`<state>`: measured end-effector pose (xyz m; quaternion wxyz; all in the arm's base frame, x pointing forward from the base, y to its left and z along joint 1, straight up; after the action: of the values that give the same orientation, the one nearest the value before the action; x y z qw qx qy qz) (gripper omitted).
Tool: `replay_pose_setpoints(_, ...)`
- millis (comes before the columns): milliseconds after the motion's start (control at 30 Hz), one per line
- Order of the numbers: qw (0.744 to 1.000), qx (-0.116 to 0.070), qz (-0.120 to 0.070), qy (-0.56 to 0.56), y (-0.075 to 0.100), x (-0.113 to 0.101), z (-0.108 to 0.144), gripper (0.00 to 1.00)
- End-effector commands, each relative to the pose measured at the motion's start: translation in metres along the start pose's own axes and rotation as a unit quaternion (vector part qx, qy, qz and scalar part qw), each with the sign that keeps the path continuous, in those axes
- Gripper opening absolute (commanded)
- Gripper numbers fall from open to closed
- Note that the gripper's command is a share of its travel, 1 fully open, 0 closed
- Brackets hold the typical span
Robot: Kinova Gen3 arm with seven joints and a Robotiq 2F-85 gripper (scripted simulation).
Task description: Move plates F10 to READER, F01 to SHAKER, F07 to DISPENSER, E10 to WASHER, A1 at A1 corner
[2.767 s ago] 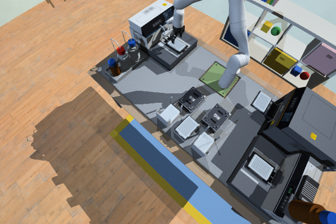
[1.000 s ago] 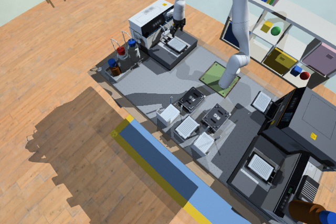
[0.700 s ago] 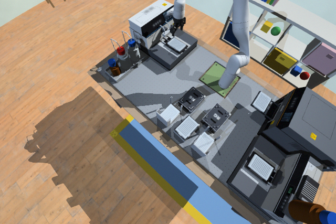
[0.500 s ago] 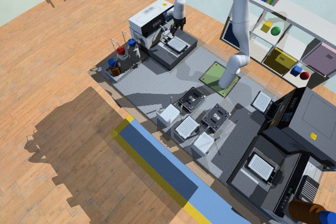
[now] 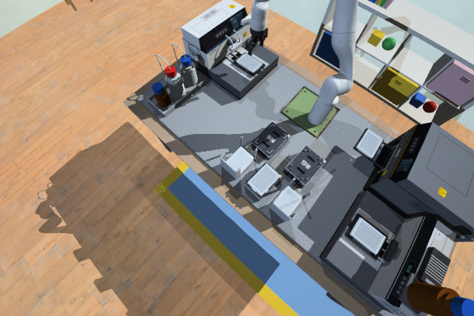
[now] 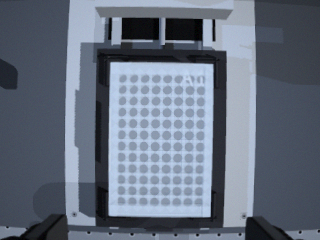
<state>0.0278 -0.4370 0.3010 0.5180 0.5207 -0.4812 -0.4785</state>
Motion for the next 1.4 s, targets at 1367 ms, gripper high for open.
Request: replay_pose_setpoints(1367, 1.000, 0.000, 0.002, 0.000, 0.000, -0.126, -0.022, 1.00)
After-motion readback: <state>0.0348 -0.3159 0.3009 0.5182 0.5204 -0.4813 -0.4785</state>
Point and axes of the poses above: the point where the finger pads meet when closed, its own y axis back along the fingers, its own z axis across the jaws, x = y × z, the point moved 8 cm from there along y, back along the fingers, and after that the axes turned 3 degrees about y, right-handed, at the moved point
